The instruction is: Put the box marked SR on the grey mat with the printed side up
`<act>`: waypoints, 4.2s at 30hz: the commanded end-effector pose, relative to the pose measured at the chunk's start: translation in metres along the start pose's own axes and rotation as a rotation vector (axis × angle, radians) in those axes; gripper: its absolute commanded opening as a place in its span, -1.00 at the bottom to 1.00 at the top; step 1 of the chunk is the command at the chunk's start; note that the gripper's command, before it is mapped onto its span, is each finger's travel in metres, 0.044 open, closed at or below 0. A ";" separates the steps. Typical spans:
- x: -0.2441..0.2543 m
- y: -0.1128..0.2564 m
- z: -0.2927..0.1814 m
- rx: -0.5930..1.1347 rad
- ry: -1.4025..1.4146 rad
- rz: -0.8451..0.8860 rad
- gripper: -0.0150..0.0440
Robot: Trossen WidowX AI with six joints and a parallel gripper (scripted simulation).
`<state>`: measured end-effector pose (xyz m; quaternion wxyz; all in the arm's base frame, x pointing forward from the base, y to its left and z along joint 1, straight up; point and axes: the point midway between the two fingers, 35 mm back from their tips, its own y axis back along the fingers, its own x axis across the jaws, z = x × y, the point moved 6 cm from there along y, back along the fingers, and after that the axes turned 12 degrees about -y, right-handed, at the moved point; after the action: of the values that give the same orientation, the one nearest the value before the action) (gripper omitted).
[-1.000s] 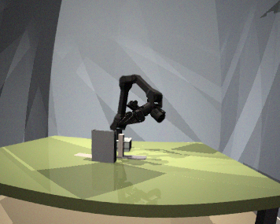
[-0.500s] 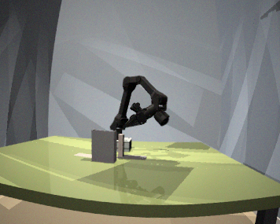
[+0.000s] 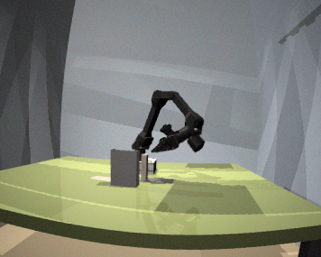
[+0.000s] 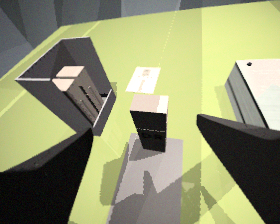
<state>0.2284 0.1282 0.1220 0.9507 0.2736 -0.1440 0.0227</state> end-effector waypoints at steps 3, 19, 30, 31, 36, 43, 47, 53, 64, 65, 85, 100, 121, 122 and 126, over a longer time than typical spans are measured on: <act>-0.001 -0.004 -0.010 -0.027 -0.004 -0.018 1.00; 0.001 -0.016 -0.031 -0.064 0.007 -0.099 1.00; 0.003 -0.026 -0.048 -0.088 0.017 -0.167 1.00; 0.003 -0.027 -0.050 -0.091 0.017 -0.173 1.00; 0.003 -0.032 -0.057 -0.101 0.021 -0.203 1.00; 0.003 -0.033 -0.058 -0.104 0.027 -0.206 1.00; 0.003 -0.033 -0.058 -0.104 0.027 -0.206 1.00; 0.004 -0.030 -0.053 -0.089 0.027 -0.198 1.00; 0.007 -0.019 -0.034 -0.041 0.024 -0.171 1.00; 0.007 -0.019 -0.032 -0.037 0.024 -0.169 1.00; 0.010 -0.003 0.001 0.046 0.019 -0.118 1.00; 0.013 -0.005 0.012 0.118 0.152 -0.136 0.31; 0.017 -0.020 0.029 0.308 0.631 -0.191 0.31; 0.018 -0.020 0.030 0.319 0.653 -0.191 0.31; 0.018 -0.023 0.033 0.360 0.744 -0.186 0.31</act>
<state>0.2402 0.0930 0.1412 0.8839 0.4119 0.2160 0.0490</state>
